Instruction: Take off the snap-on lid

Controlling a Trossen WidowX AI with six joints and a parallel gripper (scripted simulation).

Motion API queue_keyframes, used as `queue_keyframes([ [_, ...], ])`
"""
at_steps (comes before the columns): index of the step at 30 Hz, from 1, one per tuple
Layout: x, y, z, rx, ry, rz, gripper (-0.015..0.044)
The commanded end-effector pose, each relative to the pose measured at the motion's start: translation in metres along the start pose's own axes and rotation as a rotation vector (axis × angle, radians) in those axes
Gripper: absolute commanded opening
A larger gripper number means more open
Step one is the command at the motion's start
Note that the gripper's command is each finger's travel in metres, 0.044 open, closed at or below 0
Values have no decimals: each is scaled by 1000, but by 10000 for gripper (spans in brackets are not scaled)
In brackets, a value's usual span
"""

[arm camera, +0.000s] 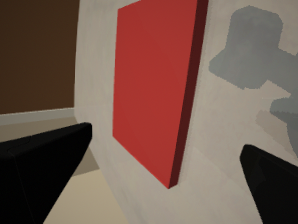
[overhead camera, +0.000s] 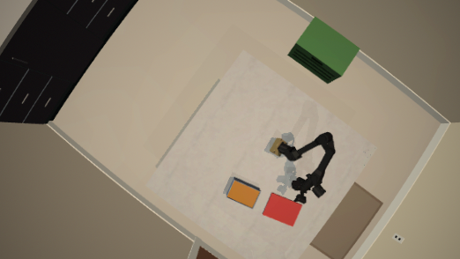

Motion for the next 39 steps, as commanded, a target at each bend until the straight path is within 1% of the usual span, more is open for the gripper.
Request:
queue_keyframes([
  [1, 7, 10, -3, 12, 6, 7, 440],
  [21, 26, 44, -1, 9, 8, 5, 440],
  [39, 23, 40, 2, 9, 8, 6, 440],
])
Point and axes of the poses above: the point midway between the two fingers, 35 mm back from their tips, its own y axis back along the fingers, its own x axis across the jaws, z = x × y, the point moved 2 cm from there along y, back along the fingers, and after that the axes turned 5 degrees about y, right-handed, at the moved point
